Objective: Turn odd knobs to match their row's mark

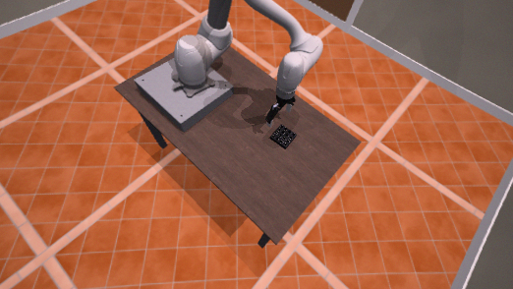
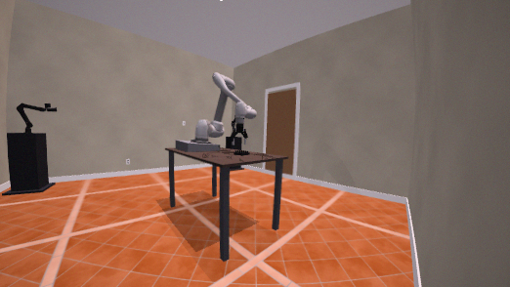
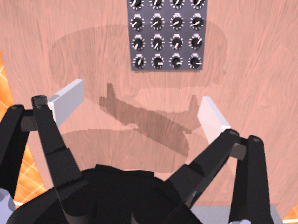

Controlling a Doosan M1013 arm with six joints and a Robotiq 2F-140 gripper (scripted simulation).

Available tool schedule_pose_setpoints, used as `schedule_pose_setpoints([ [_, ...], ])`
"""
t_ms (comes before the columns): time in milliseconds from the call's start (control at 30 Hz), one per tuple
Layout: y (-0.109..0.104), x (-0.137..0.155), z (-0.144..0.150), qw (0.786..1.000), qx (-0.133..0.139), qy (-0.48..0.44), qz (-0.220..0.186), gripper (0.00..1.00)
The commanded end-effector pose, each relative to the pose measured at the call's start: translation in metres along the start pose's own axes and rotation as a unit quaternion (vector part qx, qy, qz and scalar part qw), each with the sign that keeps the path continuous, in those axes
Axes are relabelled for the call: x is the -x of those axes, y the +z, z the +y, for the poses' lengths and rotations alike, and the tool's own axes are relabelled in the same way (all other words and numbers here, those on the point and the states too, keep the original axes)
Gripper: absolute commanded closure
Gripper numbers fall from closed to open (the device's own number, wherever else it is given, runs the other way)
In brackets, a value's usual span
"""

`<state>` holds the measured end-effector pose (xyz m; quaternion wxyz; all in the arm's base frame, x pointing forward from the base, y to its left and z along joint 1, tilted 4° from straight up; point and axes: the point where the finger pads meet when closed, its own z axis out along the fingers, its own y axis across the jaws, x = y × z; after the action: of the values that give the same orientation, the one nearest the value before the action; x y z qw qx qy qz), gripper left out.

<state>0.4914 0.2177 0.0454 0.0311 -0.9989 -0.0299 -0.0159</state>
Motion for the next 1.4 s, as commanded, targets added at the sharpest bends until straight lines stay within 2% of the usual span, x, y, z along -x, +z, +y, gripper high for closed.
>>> schedule_pose_setpoints([
  [0, 0.0, 0.005, 0.0008, 1.0, 0.0, 0.0, 0.0, 0.0],
  [1367, 0.0001, 0.0105, 0.0018, 1.0, 0.0, 0.0, 0.0, 0.0],
])
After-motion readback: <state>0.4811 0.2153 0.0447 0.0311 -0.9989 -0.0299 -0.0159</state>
